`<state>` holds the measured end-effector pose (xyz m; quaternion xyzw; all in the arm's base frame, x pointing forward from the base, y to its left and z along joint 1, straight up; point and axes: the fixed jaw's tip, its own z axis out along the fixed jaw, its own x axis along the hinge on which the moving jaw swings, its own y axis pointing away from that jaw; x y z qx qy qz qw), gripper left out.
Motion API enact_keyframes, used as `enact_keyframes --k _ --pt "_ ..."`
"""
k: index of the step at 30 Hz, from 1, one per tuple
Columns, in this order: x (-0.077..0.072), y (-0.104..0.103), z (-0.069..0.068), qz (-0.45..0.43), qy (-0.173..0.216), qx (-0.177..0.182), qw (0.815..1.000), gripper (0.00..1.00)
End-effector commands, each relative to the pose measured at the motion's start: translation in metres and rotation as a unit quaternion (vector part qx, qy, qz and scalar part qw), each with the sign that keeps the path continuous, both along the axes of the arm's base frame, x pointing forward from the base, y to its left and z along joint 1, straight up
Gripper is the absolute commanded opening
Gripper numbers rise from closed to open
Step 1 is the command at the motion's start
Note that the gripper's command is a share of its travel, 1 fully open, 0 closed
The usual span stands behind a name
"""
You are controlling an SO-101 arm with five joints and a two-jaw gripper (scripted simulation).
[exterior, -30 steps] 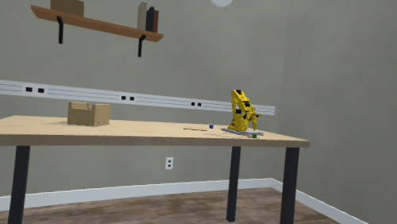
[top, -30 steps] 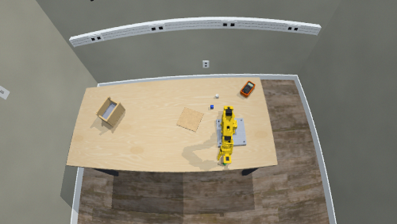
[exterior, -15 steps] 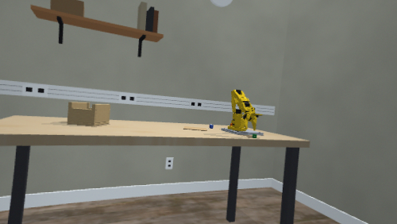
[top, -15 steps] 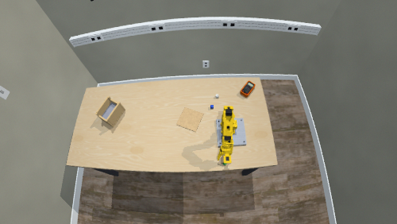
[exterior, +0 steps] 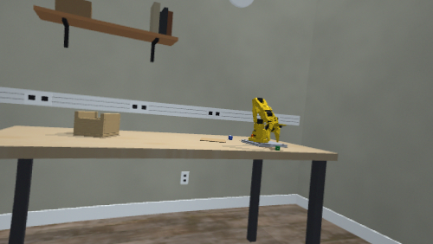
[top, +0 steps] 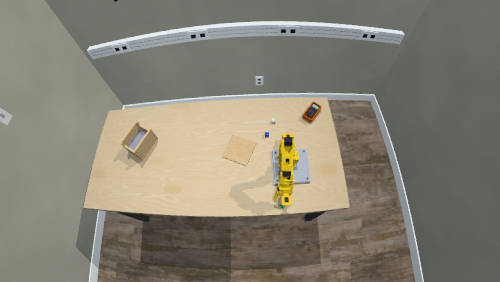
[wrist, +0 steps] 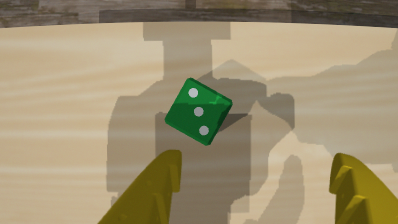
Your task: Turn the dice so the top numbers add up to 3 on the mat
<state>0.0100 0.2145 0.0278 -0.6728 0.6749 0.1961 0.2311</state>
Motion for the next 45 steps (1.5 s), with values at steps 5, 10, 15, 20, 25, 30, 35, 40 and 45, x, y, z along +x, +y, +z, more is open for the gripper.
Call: enact_keyframes --k 5,10,15,20,25,30,35,40,45 --pt "-0.001 0.004 0.002 0.007 -0.003 0.008 1.0 0.28" --pt "-0.001 0.006 0.008 0.007 -0.004 0.022 1.0 0.28" --pt "-0.001 0.014 0.028 0.007 -0.008 0.073 0.997 0.28" --pt "0.0 0.02 0.052 0.007 -0.013 0.132 0.991 0.28" --pt "0.0 0.023 0.076 0.007 -0.018 0.19 0.982 0.28" --pt "0.0 0.024 0.097 0.007 -0.022 0.24 0.971 0.28" --pt "0.0 0.024 0.103 0.007 -0.023 0.254 0.967 0.28" --pt "0.0 0.024 0.103 0.006 -0.023 0.254 0.967 0.28" --pt "0.002 0.023 0.103 0.004 -0.025 0.253 0.967 0.28"
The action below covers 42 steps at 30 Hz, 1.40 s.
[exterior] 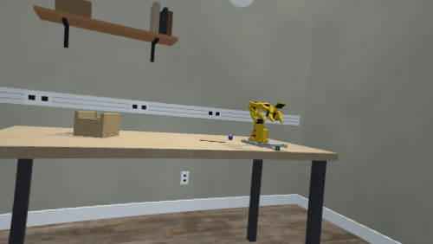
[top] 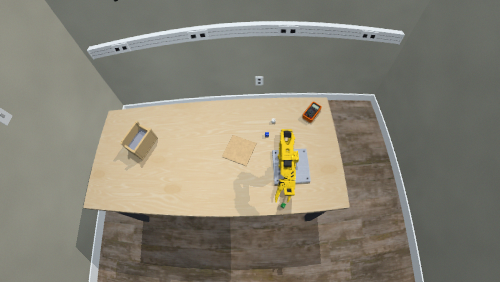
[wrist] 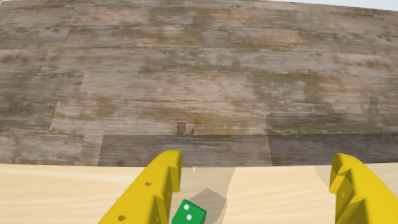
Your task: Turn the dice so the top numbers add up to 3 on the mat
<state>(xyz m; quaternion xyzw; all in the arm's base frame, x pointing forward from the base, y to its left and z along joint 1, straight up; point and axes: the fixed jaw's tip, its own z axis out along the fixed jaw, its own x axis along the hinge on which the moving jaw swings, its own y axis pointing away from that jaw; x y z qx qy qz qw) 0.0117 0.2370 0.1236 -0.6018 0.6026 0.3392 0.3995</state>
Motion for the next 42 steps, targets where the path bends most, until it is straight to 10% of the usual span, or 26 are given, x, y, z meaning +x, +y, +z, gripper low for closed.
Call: enact_keyframes --k 1,12,27,42 --pt "0.001 0.001 0.007 0.001 -0.006 0.012 1.0 0.28" --pt "0.019 -0.001 0.006 -0.03 -0.019 0.002 0.999 0.28" --pt "0.084 -0.023 0.003 -0.147 -0.057 -0.047 0.986 0.28" --pt "0.178 -0.116 -0.003 -0.358 -0.083 -0.166 0.915 0.28"
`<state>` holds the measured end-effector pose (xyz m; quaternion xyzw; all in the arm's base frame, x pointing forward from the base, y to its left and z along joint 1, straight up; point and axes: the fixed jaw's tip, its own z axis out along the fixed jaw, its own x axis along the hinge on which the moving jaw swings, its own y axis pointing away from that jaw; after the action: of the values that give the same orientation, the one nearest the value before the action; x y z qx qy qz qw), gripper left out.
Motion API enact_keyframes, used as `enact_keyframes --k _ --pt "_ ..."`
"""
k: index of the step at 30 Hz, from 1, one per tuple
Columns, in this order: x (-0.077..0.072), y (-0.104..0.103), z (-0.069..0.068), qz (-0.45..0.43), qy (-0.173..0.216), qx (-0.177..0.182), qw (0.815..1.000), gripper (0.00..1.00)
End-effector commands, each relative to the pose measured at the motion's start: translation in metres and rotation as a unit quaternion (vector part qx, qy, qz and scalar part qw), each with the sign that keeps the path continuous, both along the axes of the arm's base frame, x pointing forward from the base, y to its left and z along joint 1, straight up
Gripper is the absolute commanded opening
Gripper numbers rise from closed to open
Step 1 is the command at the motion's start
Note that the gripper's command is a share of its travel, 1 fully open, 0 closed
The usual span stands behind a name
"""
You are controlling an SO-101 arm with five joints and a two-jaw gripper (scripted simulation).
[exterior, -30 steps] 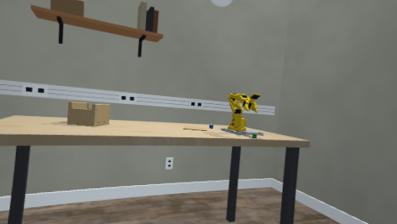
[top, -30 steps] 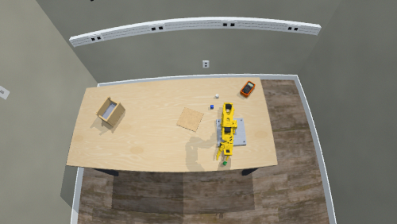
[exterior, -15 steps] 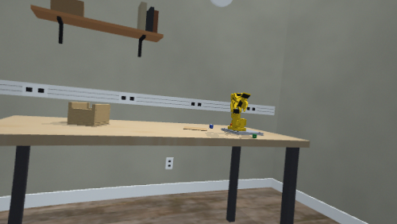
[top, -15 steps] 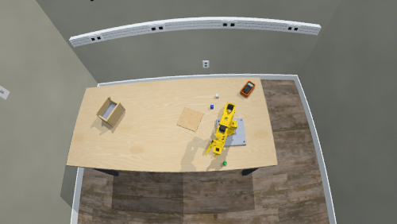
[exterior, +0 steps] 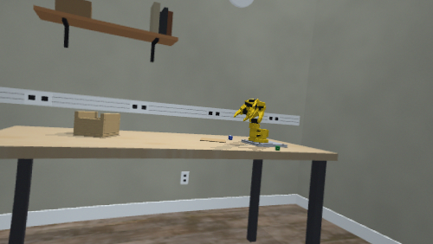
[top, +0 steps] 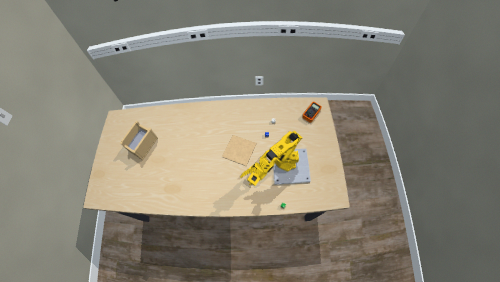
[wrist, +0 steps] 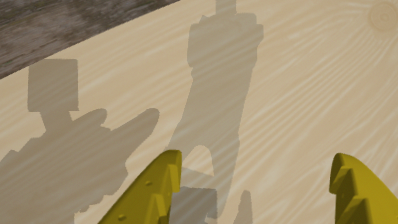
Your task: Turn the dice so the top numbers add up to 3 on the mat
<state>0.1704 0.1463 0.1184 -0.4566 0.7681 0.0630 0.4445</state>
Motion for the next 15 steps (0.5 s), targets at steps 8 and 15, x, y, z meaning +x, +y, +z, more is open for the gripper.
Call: enact_keyframes --k 8,15 --pt "0.041 -0.083 0.0 -0.152 0.011 -0.079 0.985 0.28" --pt "0.043 -0.153 -0.002 -0.265 0.046 -0.13 0.954 0.28"
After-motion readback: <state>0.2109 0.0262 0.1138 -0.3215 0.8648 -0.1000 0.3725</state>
